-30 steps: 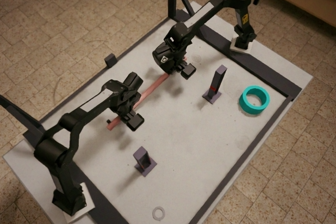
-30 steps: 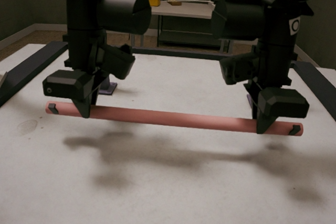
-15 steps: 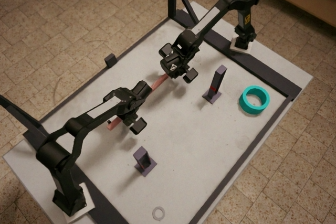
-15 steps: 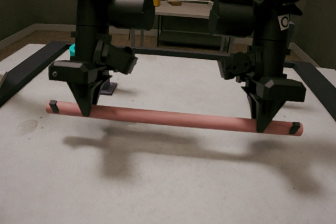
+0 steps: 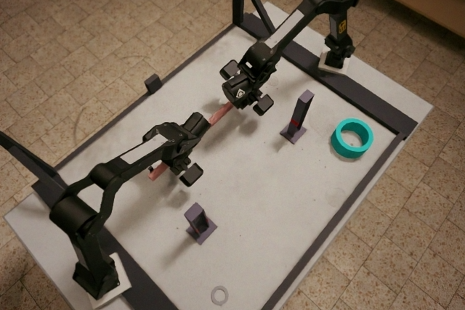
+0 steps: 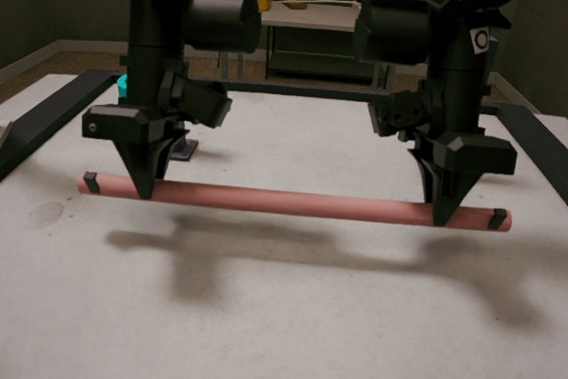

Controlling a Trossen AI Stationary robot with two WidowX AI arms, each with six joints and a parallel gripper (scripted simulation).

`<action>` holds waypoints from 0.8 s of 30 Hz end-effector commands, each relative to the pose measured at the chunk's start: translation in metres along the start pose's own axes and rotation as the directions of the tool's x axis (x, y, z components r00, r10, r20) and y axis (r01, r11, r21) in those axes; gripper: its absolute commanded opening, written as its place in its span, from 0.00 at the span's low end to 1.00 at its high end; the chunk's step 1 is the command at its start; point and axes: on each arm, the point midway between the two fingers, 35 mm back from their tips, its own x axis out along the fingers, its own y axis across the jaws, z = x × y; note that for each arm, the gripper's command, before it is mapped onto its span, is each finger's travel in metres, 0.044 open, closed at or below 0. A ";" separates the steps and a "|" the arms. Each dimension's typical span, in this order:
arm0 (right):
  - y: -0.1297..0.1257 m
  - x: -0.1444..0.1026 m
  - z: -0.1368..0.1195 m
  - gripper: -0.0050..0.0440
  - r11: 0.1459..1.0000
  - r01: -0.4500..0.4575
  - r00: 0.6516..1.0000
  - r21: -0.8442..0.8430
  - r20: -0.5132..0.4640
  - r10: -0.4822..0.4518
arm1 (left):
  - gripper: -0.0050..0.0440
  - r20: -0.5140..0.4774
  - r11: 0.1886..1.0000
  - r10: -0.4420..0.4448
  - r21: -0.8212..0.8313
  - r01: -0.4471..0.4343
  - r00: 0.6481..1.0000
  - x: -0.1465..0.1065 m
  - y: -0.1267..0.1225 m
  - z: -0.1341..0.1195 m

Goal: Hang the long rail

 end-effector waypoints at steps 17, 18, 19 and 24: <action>-0.014 0.035 0.003 0.00 1.000 -0.012 0.999 -0.015 0.032 0.012 | 0.00 0.043 1.000 -0.017 0.021 0.016 0.999 0.021 0.008 0.004; -0.014 0.037 0.003 0.00 1.000 -0.012 0.999 -0.015 0.032 0.012 | 0.00 0.043 1.000 -0.017 0.021 0.016 0.999 0.023 0.009 0.004; -0.015 0.039 0.003 0.00 1.000 -0.012 0.999 -0.015 0.032 0.012 | 0.00 0.043 1.000 -0.017 0.021 0.016 0.999 0.023 0.009 0.004; -0.017 0.043 0.004 0.00 1.000 -0.012 0.999 -0.015 0.032 0.012 | 0.00 0.042 1.000 -0.017 0.021 0.016 0.999 0.032 0.012 0.005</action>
